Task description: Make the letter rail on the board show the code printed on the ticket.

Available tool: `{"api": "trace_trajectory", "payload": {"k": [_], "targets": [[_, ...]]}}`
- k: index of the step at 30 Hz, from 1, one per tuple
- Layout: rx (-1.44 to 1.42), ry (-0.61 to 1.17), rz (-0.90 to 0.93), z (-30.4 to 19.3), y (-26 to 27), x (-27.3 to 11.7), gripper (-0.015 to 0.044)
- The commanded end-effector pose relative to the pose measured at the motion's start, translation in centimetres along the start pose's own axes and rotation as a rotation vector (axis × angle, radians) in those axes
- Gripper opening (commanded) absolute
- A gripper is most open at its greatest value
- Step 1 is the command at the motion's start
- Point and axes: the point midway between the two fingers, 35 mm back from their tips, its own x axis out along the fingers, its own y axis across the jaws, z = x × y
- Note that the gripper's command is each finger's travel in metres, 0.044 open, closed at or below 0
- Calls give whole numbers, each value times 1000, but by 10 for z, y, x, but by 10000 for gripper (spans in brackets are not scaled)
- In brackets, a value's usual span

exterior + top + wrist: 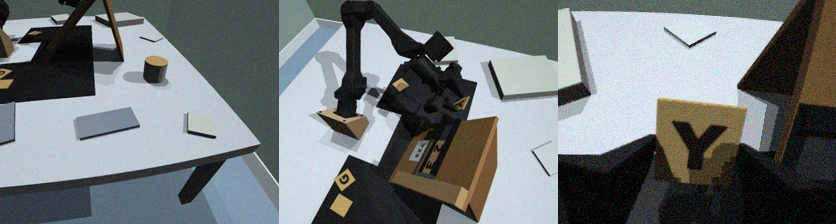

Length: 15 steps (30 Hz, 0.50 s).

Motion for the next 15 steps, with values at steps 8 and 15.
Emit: {"api": "trace_trajectory", "payload": {"k": [8, 15], "targets": [[-3, -2, 2, 1, -6, 0, 0], [-3, -1, 2, 1, -9, 0, 0]]}}
